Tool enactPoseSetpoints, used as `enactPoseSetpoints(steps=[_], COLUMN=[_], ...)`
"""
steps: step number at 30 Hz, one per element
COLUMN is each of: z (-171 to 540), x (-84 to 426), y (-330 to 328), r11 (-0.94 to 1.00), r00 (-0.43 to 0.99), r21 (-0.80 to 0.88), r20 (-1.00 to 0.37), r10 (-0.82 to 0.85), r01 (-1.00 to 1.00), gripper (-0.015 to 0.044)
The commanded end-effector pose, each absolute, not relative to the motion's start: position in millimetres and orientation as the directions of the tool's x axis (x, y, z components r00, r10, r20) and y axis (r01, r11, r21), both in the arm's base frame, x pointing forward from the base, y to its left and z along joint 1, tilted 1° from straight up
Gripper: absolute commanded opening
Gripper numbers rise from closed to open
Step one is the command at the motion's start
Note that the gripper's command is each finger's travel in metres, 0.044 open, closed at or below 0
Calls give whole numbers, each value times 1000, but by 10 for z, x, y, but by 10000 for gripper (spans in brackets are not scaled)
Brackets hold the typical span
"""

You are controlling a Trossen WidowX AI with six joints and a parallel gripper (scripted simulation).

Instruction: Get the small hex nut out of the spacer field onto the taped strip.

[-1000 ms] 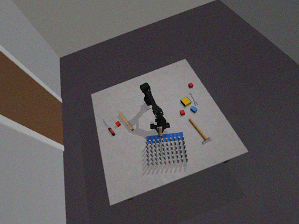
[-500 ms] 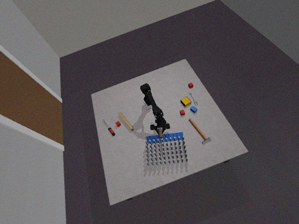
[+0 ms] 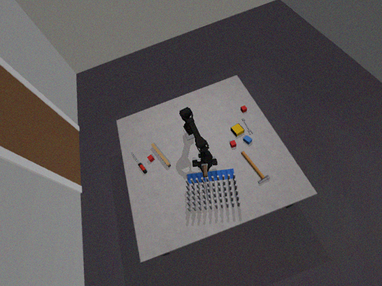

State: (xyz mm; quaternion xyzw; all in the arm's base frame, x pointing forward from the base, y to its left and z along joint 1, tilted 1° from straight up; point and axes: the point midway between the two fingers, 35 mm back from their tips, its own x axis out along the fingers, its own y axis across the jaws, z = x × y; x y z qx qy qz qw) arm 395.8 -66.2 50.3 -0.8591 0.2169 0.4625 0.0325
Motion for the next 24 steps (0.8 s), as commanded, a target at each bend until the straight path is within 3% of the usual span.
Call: enactPoseSetpoints(steps=[1,24], z=[462,397], x=[3965,3888], y=[-663,-641], r11=[-905,-905], r00=[482,481], r21=[145,145], r20=[-807,-807], r10=[-342,-342], r01=[-399,-399], gripper=[0,0])
